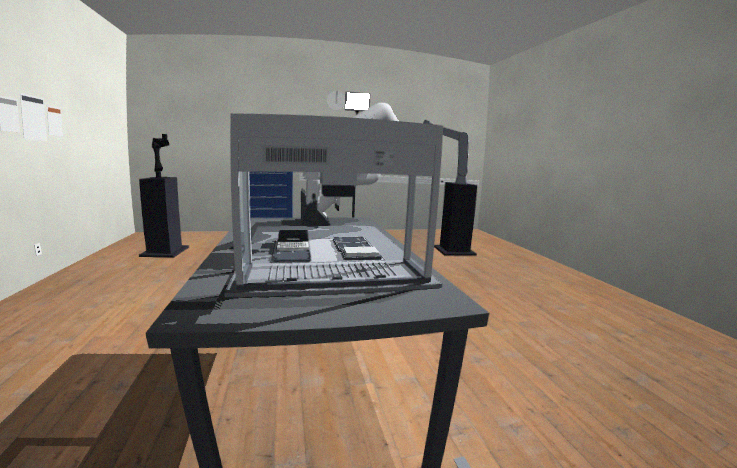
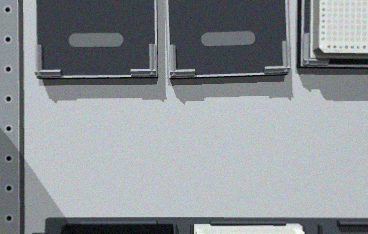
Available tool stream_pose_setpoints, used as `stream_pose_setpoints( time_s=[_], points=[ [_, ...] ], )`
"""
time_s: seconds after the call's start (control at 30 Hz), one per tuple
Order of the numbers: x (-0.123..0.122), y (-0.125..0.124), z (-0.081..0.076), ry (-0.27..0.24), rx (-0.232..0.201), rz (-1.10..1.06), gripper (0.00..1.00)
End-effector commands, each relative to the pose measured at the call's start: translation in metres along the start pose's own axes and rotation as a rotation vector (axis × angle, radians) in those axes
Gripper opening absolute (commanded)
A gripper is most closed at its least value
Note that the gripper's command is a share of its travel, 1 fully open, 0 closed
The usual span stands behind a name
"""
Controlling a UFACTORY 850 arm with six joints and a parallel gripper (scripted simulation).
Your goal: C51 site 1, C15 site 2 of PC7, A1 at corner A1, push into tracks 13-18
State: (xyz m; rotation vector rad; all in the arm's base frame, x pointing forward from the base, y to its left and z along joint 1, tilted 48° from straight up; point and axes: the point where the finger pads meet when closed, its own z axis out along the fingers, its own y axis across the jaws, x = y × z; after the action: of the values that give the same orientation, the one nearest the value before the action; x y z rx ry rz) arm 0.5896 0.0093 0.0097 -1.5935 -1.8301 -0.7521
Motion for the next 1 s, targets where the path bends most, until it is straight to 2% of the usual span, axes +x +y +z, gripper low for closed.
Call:
stream_pose_setpoints(
  time_s=[0.0, 0.57, 0.97],
  points=[
    [0.014, 0.017, 0.006, -0.001, -0.001, 0.0, 1.0],
    [0.014, 0.017, 0.006, -0.001, -0.001, 0.0, 1.0],
    [0.014, 0.017, 0.022, -0.001, -0.001, 0.0, 1.0]
  ],
)
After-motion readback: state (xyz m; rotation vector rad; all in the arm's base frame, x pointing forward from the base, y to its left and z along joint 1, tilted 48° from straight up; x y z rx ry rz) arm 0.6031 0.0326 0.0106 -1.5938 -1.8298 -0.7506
